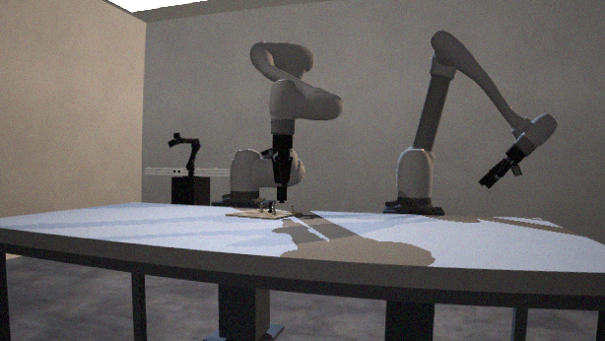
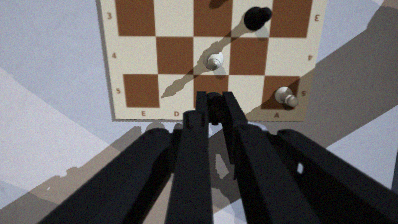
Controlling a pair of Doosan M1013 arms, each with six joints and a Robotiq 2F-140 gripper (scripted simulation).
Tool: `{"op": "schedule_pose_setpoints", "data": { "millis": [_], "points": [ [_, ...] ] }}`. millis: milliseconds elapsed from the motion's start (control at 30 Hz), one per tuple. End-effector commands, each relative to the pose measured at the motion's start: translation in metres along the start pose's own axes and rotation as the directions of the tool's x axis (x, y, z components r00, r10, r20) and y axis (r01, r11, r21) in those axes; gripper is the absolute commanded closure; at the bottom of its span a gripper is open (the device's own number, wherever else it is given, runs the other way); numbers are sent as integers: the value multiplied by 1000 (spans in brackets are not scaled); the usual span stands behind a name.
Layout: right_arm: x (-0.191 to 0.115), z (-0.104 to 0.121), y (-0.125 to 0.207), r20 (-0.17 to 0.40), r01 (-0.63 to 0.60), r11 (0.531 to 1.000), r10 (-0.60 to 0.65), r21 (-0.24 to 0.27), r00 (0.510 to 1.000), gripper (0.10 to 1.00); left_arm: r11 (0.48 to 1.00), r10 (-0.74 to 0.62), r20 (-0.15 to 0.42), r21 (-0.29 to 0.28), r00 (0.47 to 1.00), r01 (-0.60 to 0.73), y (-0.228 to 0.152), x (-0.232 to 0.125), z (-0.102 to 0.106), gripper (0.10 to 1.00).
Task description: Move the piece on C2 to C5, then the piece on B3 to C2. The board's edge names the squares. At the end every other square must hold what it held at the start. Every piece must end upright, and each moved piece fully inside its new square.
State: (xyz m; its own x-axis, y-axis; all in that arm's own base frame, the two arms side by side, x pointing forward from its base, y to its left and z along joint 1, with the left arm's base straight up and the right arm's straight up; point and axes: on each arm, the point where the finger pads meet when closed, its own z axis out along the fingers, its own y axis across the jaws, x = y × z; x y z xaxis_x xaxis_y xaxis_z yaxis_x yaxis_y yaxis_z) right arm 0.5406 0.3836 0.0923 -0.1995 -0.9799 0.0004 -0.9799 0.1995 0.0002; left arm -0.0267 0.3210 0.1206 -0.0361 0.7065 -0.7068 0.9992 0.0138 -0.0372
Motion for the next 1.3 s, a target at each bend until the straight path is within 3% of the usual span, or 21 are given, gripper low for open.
{"op": "schedule_pose_setpoints", "data": {
  "millis": [0, 400, 1267],
  "points": [
    [-1, 12, -1, 1, 0, 1000, 0, 1, 1000, 999, 1000, 0, -1, 0, 1000, 0, 0, 0, 0, 98],
    [-1, 38, -1, 1, 0, 1000, 0, 1, 1000, 999, 1000, 0, -1, 0, 1000, 0, 0, 0, 0, 98],
    [-1, 39, -1, 1, 0, 1000, 0, 1, 1000, 999, 1000, 0, -1, 0, 1000, 0, 0, 0, 0, 98]
  ]
}}
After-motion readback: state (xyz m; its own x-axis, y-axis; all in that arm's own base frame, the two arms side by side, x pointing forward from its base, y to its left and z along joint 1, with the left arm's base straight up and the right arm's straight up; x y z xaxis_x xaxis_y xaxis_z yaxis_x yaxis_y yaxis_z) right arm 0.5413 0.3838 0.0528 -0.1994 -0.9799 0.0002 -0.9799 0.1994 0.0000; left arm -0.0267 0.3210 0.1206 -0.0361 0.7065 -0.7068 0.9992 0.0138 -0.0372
